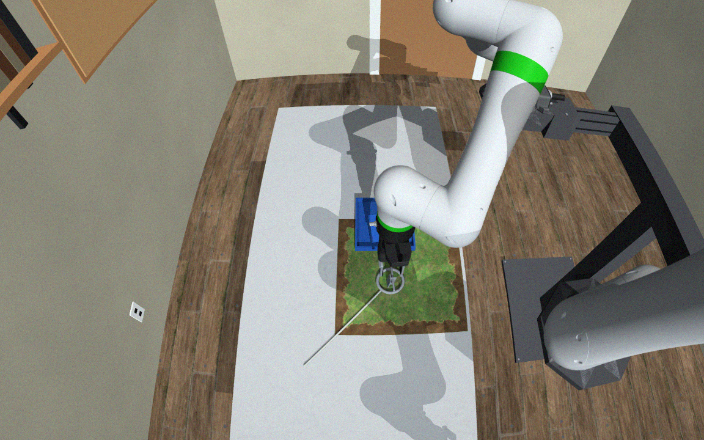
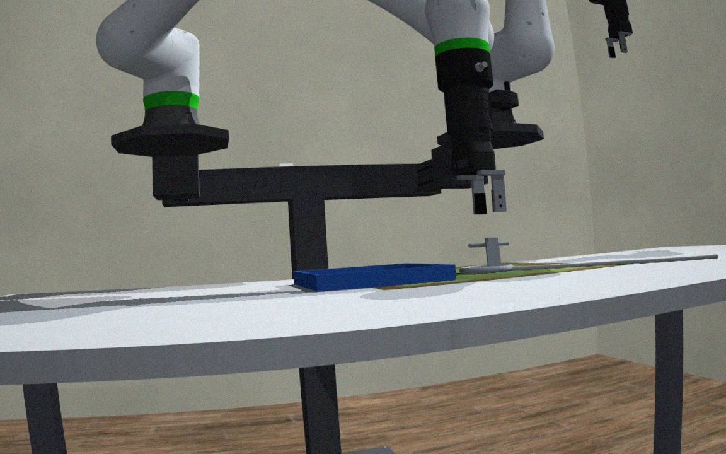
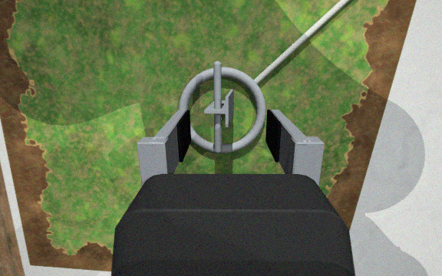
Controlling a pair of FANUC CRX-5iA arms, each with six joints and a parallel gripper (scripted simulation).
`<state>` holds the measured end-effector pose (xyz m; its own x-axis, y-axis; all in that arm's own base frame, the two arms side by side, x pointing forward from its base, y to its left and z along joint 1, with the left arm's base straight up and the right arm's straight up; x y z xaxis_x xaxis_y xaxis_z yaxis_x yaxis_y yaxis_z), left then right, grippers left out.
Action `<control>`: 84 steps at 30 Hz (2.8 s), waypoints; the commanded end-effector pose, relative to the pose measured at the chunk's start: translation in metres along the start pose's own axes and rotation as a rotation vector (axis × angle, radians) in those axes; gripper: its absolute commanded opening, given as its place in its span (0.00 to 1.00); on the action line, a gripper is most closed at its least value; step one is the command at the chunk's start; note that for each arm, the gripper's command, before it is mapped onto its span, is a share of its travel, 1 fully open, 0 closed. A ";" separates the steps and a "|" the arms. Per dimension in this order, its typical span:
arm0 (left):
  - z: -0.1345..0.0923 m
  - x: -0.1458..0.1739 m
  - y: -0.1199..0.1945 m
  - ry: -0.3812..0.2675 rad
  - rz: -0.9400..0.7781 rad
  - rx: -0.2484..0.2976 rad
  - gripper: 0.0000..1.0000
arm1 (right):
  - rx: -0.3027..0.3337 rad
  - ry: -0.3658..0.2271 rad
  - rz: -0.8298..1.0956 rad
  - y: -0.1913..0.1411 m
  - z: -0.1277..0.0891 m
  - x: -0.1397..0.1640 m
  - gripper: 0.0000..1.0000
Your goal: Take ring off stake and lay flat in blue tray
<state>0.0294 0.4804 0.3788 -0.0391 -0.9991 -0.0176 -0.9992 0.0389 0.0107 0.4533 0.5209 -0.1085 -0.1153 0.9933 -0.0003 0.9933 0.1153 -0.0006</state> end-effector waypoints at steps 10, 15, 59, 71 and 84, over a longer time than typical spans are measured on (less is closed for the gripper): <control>-0.011 0.006 0.008 0.018 -0.012 0.011 1.00 | -0.002 0.002 0.000 0.001 -0.002 0.001 1.00; -0.011 0.006 0.008 0.018 -0.012 0.011 1.00 | -0.002 0.002 0.000 0.001 -0.002 0.001 0.00; -0.011 0.006 0.008 0.018 -0.012 0.011 1.00 | -0.001 0.004 0.455 0.026 -0.002 0.002 0.00; -0.011 0.006 0.008 0.018 -0.012 0.011 1.00 | 0.017 0.023 0.993 0.055 -0.002 -0.012 0.00; -0.011 0.006 0.008 0.018 -0.012 0.011 1.00 | 0.003 0.005 1.552 0.056 -0.002 -0.011 0.00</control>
<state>0.0211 0.4745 0.3887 -0.0271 -0.9996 0.0020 -0.9996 0.0271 0.0004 0.5125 0.5097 -0.1089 0.9338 0.3577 -0.0121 0.3566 -0.9326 -0.0555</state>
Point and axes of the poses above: on each arm, the point where the finger pads meet when closed, its own z axis out along the fingers, its own y axis across the jaws, x = y × z, the point moved 10 cm from there along -z, back along the fingers, and after that the axes turned 1 degree about -z, right-handed, at the moved point
